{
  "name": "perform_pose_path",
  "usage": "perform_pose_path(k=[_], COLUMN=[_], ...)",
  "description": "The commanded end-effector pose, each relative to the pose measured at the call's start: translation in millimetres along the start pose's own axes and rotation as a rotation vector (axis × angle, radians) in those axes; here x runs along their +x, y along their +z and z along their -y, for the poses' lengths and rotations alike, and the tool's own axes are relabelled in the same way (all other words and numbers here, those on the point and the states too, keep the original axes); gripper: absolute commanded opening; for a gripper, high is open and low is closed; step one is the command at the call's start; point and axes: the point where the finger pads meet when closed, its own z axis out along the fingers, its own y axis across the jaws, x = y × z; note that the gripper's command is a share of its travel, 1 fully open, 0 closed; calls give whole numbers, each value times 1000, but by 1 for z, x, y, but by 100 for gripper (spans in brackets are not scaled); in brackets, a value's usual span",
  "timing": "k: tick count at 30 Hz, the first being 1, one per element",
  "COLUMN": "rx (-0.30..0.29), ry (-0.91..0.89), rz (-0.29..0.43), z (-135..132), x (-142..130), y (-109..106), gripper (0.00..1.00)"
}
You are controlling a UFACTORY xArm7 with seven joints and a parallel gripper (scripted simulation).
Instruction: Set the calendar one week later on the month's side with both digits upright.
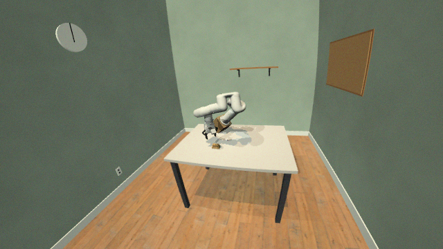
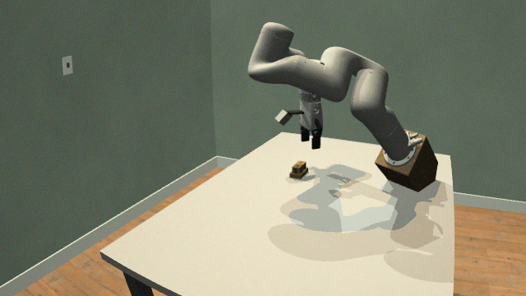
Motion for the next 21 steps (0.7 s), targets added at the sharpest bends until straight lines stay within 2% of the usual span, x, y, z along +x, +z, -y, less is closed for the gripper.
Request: perform_pose_path(k=[1,5,7,21], rx=[-11,-11,-12,-16], ry=[-173,-241,-356,-765], rz=[-4,-3,-2,5], z=[0,0,1,4], x=[8,12,18,38], y=[-3,-4,-6,-11], gripper=[100,100,100,100])
